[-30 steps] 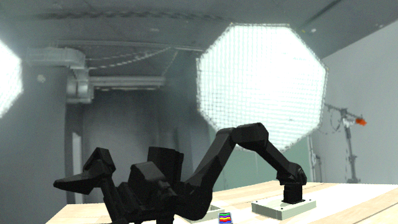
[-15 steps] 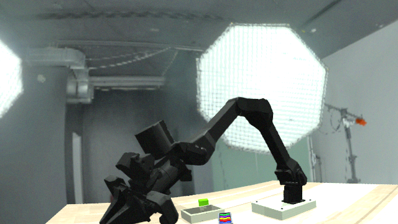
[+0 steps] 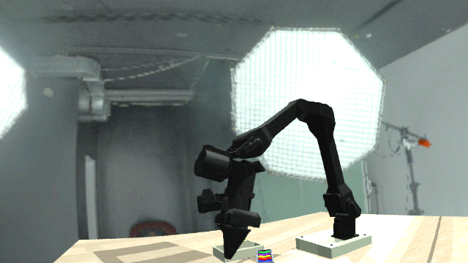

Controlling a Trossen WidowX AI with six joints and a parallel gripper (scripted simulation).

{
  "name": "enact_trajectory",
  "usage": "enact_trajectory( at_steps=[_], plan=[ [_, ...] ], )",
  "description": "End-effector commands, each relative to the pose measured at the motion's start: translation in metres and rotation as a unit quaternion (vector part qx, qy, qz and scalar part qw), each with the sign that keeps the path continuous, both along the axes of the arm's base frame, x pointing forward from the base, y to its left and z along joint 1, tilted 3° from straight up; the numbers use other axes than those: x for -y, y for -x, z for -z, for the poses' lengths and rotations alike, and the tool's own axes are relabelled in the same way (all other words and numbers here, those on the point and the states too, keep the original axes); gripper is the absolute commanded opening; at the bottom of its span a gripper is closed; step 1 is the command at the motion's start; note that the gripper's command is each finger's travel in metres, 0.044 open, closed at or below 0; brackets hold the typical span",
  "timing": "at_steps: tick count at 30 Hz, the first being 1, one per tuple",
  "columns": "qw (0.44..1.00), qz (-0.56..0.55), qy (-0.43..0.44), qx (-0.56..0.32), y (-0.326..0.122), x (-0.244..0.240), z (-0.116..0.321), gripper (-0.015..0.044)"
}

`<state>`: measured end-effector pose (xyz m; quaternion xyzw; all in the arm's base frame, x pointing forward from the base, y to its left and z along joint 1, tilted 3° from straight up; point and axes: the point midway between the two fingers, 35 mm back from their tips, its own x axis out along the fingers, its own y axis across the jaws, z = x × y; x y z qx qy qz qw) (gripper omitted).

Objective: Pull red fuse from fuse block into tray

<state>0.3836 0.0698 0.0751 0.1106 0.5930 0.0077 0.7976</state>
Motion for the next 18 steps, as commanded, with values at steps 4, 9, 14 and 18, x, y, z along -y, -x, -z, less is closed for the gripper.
enact_trajectory(
  at_steps=[4,9,14,18],
  plan=[
    [0.979,0.126,0.028,-0.160,0.096,0.036,-0.003,0.0073],
    [0.978,0.129,0.029,-0.164,0.096,0.043,-0.003,0.0073],
    [0.978,0.129,0.029,-0.164,0.096,0.043,-0.001,0.0073],
    [0.978,0.129,0.029,-0.164,0.095,0.043,0.002,0.0073]
  ],
)
